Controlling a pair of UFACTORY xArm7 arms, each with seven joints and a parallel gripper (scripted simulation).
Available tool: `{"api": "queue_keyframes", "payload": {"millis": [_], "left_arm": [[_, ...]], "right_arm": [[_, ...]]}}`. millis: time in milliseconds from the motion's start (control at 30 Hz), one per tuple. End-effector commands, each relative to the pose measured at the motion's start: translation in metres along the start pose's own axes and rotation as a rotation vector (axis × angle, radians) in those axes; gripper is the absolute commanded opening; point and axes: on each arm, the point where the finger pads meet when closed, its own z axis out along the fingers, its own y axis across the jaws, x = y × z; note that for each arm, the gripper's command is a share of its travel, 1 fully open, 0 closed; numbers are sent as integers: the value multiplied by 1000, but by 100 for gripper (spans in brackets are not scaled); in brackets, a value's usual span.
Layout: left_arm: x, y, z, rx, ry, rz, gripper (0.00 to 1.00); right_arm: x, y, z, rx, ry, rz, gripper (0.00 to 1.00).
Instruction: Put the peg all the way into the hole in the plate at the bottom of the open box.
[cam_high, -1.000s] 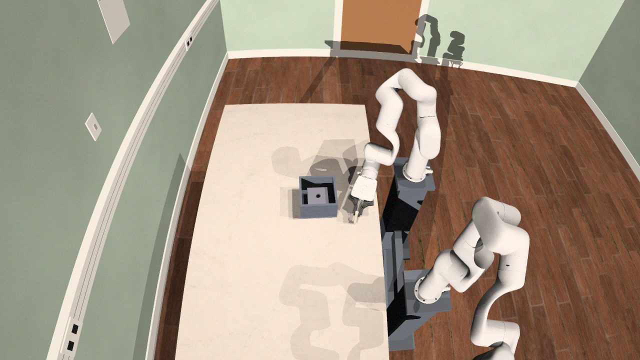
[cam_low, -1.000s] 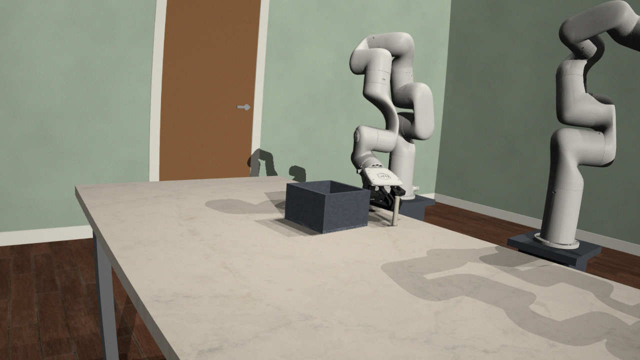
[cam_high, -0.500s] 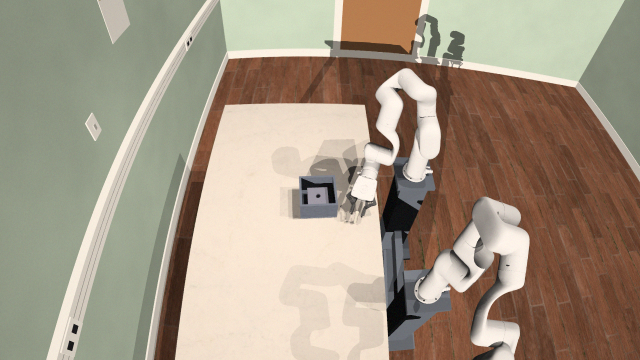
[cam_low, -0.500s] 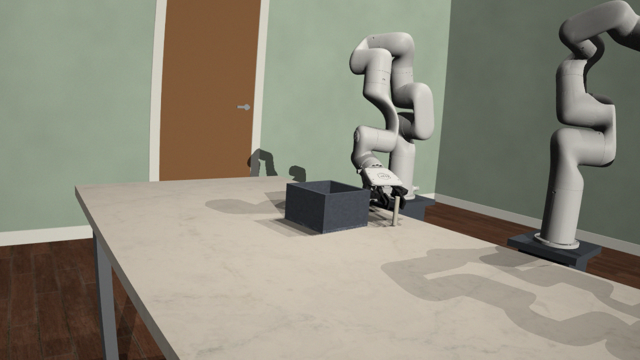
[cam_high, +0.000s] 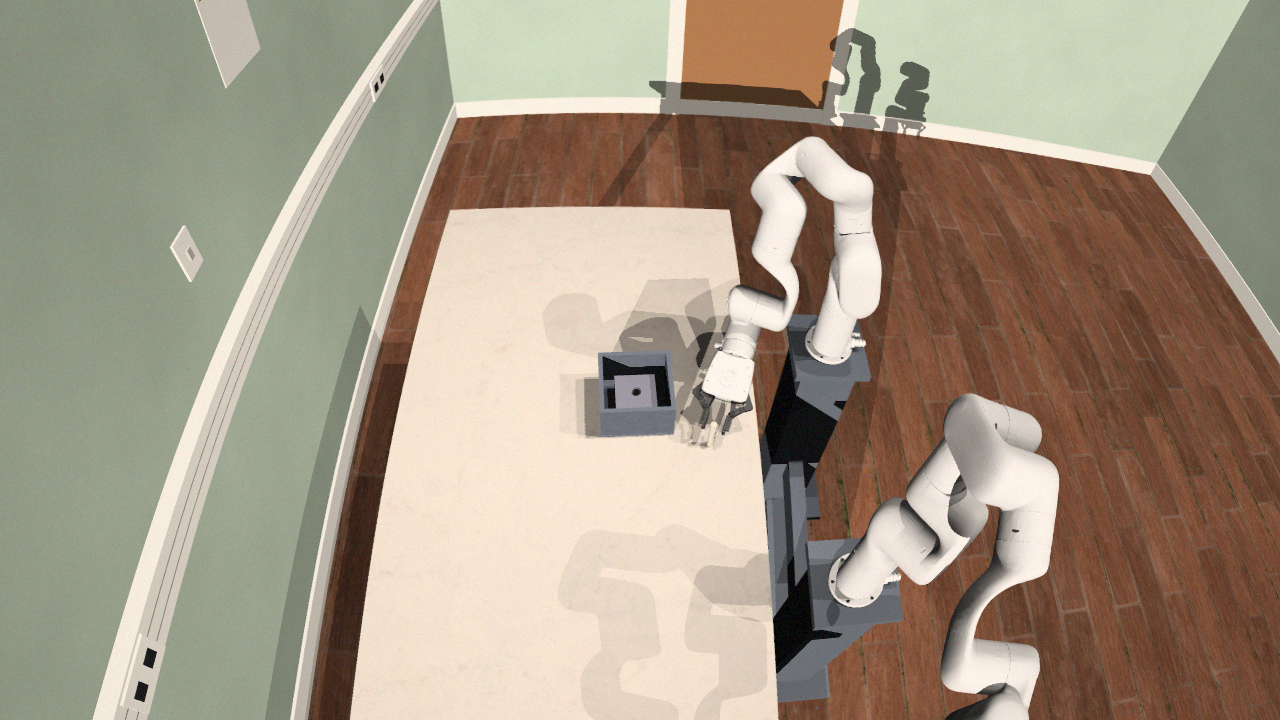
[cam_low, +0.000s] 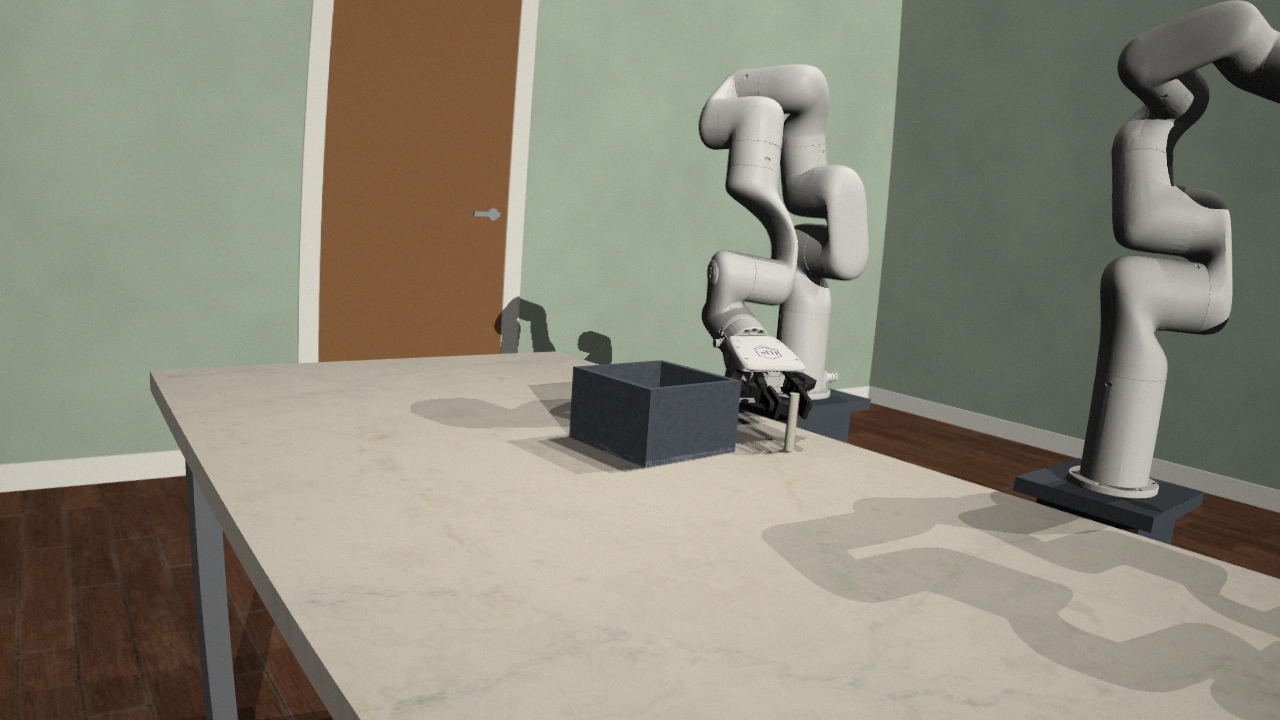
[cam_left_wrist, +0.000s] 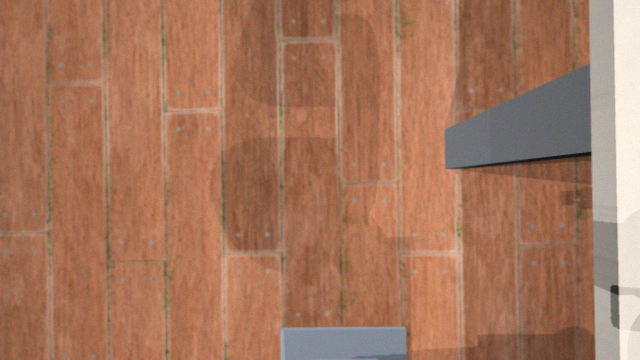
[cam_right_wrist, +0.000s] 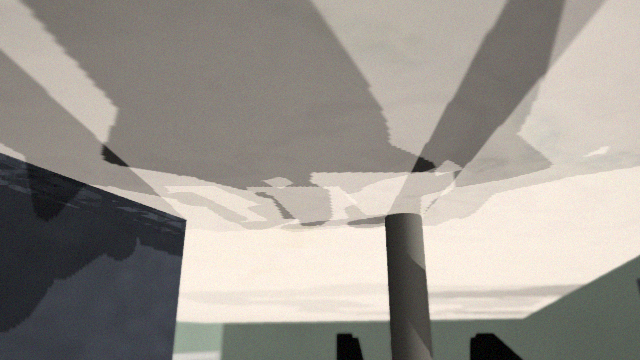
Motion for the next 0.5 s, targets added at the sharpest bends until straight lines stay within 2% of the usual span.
{"api": "queue_keyframes", "payload": {"millis": [0, 333, 467], "left_arm": [[1, 0, -2, -1, 4, 0, 100], [1, 0, -2, -1, 4, 0, 100], [1, 0, -2, -1, 4, 0, 100]], "right_arm": [[-1, -1, 0, 1, -2, -2, 44], [-1, -1, -1, 1, -2, -2, 44], [-1, -1, -8, 1, -2, -2, 44]]}}
